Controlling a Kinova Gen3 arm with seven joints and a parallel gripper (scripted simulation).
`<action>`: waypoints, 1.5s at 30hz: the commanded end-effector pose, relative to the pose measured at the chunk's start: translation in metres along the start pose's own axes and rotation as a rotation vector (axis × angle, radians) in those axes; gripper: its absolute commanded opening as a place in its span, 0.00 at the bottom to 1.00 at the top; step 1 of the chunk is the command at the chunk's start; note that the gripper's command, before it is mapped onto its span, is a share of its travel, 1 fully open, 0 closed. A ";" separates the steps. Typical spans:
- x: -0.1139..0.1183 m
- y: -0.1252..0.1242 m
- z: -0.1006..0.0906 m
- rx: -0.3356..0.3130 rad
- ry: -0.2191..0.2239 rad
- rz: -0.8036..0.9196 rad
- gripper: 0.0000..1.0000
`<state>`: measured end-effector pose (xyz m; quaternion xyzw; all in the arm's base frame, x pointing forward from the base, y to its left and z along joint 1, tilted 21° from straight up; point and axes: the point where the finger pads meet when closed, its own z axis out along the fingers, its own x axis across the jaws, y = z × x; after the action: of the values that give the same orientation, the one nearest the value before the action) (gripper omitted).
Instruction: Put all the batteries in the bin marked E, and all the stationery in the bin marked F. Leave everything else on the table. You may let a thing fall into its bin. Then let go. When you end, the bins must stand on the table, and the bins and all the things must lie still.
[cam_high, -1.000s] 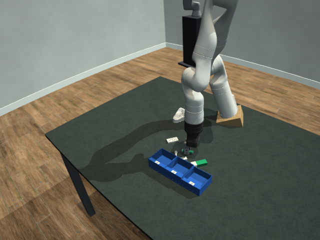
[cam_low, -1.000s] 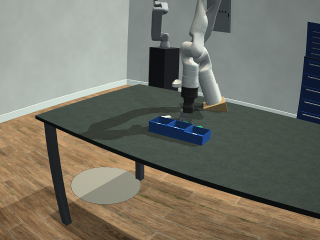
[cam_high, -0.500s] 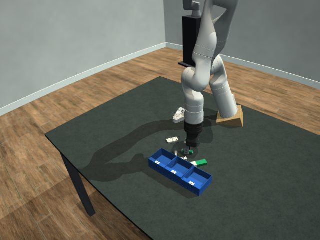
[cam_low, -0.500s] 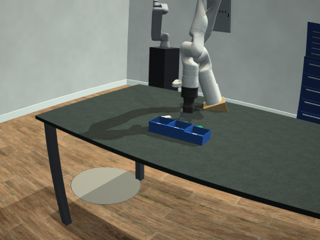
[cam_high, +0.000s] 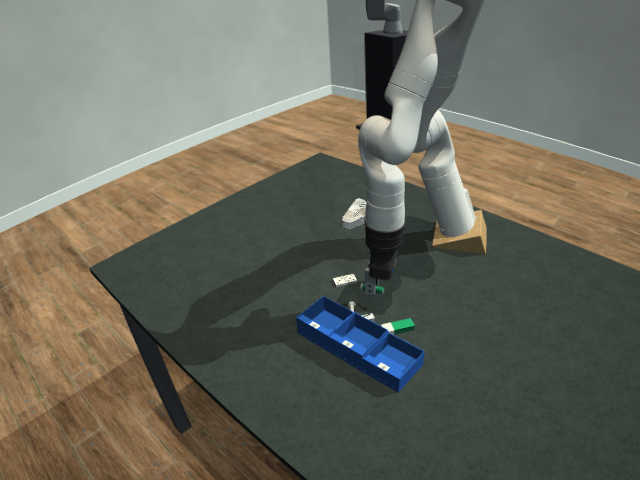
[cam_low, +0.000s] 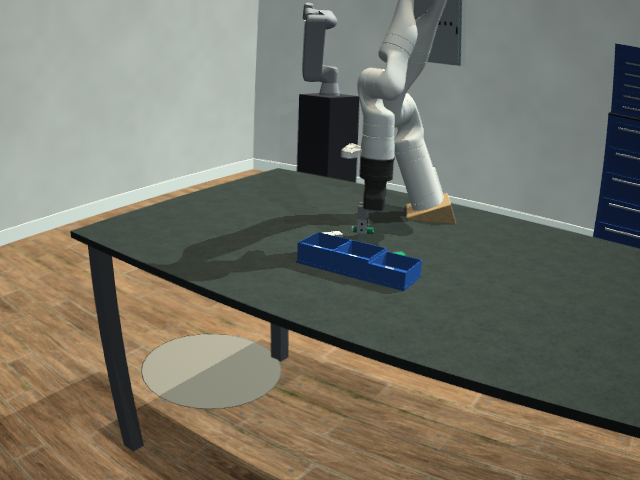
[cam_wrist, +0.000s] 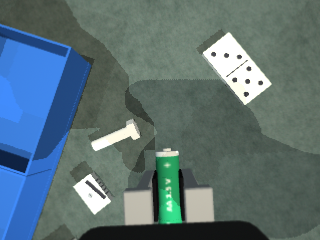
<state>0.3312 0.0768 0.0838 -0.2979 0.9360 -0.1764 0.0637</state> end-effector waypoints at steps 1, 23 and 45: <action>-0.005 0.008 -0.016 -0.006 -0.008 -0.017 0.31; -0.004 0.008 -0.024 -0.004 -0.008 -0.019 0.31; -0.004 0.008 -0.024 -0.004 -0.008 -0.019 0.31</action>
<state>0.3250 0.0906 0.1033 -0.3057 0.9339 -0.1737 0.0650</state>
